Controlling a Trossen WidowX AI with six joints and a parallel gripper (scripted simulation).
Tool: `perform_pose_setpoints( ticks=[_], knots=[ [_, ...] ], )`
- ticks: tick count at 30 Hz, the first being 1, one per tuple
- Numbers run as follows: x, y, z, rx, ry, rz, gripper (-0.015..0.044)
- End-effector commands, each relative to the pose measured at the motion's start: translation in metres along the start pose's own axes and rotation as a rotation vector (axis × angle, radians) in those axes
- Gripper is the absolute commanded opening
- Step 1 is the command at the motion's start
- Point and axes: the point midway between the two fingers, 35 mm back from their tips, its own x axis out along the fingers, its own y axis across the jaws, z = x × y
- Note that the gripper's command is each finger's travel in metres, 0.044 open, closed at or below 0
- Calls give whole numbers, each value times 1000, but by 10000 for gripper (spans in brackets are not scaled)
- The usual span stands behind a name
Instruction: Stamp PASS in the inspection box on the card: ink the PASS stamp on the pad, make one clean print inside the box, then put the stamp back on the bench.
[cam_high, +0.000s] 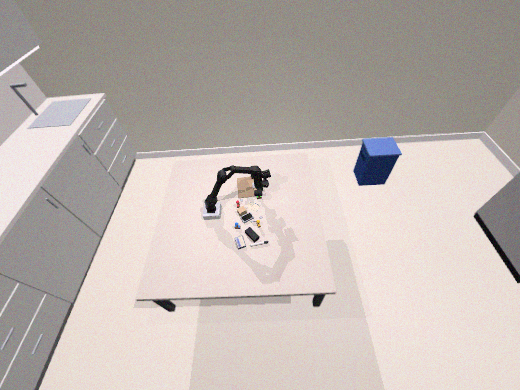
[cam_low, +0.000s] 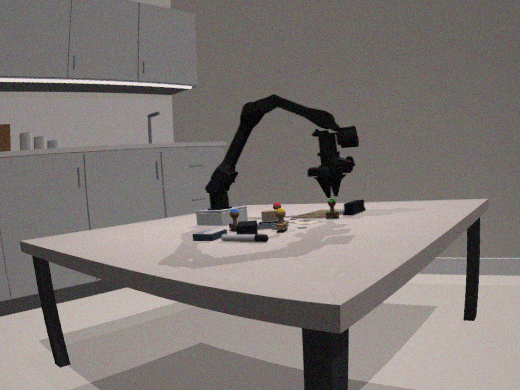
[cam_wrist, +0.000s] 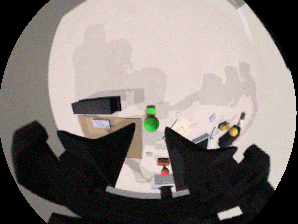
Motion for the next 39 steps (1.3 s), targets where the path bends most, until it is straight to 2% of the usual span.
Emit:
perform_pose_setpoints(
  ticks=[1,30,34,39],
  knots=[
    [10,-1,-1,-6,6,-8,213],
    [48,-3,-3,-6,6,-8,213],
    [46,-2,-3,0,5,-2,108],
    [46,-2,-3,0,5,-2,75]
  ],
)
